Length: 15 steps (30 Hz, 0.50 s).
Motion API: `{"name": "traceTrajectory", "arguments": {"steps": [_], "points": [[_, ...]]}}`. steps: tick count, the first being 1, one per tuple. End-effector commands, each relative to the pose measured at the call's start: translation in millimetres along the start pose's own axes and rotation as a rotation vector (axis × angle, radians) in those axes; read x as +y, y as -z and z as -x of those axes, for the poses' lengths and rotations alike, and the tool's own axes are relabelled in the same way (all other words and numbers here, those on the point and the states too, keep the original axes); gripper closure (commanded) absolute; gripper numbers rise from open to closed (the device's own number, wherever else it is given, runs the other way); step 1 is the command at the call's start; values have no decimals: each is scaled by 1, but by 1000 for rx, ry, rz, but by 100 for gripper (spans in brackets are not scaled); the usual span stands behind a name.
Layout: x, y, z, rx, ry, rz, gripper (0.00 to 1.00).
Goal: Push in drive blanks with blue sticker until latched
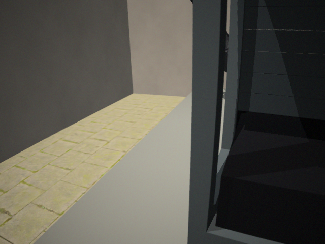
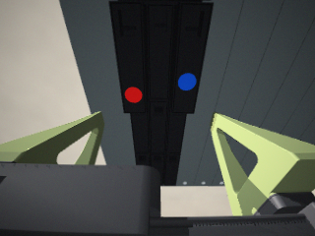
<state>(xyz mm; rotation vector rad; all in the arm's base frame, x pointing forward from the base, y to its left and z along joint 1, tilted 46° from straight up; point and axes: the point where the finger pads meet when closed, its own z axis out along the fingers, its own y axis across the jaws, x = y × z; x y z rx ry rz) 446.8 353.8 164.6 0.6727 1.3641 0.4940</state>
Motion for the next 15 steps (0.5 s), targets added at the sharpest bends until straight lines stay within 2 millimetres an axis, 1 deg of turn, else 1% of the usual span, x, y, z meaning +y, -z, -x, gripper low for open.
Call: {"name": "traceTrajectory", "arguments": {"steps": [1,2,4,6,8,11,15], "points": [[-7,-7,3,-5,-1,-15,0],[-2,-7,10,-10,-14,-10,0],[-3,-7,16,-9,-14,-9,0],[-3,-7,16,-9,-14,-9,0],[-4,-7,26,-9,-13,-9,0],[-7,-6,46,-9,-13,-9,0],[-11,-5,81,-8,-12,-10,0]]}}
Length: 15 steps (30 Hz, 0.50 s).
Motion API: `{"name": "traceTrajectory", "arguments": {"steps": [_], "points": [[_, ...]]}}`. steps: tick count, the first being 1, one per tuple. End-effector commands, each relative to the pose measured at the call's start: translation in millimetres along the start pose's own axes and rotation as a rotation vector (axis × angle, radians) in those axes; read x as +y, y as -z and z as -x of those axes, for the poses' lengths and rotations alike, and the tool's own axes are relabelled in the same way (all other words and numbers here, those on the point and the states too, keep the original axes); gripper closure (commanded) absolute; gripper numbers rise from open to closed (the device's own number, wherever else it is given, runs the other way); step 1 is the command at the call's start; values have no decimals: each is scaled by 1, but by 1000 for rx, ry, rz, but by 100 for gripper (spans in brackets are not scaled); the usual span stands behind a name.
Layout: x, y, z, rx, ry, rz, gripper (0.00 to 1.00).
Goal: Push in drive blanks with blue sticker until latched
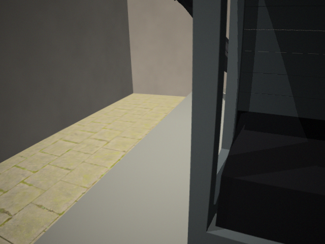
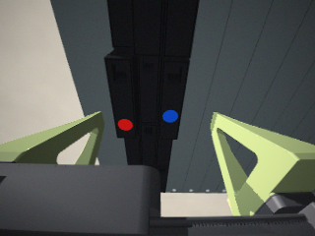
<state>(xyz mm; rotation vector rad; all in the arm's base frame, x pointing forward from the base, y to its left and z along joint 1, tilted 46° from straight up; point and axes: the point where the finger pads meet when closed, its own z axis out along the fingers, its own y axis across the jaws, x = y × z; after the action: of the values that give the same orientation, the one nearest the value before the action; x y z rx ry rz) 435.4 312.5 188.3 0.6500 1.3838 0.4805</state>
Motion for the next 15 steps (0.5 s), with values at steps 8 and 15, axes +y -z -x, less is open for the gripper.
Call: {"name": "traceTrajectory", "arguments": {"steps": [8,15], "points": [[-6,-6,82,-21,-37,-12,0],[-9,-5,108,-21,-37,-12,0]]}}
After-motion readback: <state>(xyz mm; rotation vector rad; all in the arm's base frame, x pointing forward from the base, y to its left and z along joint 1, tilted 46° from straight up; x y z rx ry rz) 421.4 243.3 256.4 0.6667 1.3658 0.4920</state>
